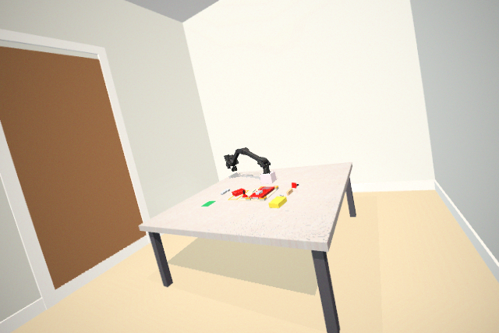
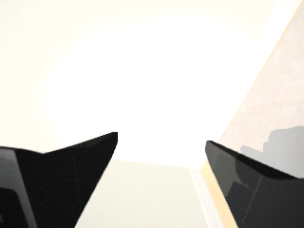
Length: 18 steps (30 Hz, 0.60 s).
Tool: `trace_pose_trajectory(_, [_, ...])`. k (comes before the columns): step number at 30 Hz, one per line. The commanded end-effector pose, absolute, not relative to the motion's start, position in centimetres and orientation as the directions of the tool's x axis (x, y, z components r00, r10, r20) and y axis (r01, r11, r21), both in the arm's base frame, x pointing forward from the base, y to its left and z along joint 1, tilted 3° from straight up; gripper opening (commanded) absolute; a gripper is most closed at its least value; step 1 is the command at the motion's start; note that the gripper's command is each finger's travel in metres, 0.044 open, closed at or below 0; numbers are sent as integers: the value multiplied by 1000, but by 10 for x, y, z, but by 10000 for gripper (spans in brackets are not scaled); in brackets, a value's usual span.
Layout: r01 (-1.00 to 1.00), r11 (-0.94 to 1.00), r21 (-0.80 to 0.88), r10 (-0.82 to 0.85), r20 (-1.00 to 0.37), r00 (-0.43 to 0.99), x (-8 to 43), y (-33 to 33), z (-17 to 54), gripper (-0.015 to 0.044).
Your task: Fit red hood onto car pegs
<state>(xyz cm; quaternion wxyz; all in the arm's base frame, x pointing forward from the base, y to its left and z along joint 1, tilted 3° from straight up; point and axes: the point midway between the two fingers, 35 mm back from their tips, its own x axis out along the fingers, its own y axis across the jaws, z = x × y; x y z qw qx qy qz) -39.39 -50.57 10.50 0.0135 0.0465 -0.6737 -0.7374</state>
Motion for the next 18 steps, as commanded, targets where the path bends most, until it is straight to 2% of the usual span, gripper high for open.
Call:
trace_pose_trajectory(1, [-35, -285, 958, -239, -107, -965, -339, -541, 111, 440])
trace_pose_trajectory(10, [145, -629, 764, -525, -280, -803, -197, -590, 96, 440])
trace_pose_trajectory(18, [450, -736, 506, -672, -461, -580, -63, -589, 77, 440])
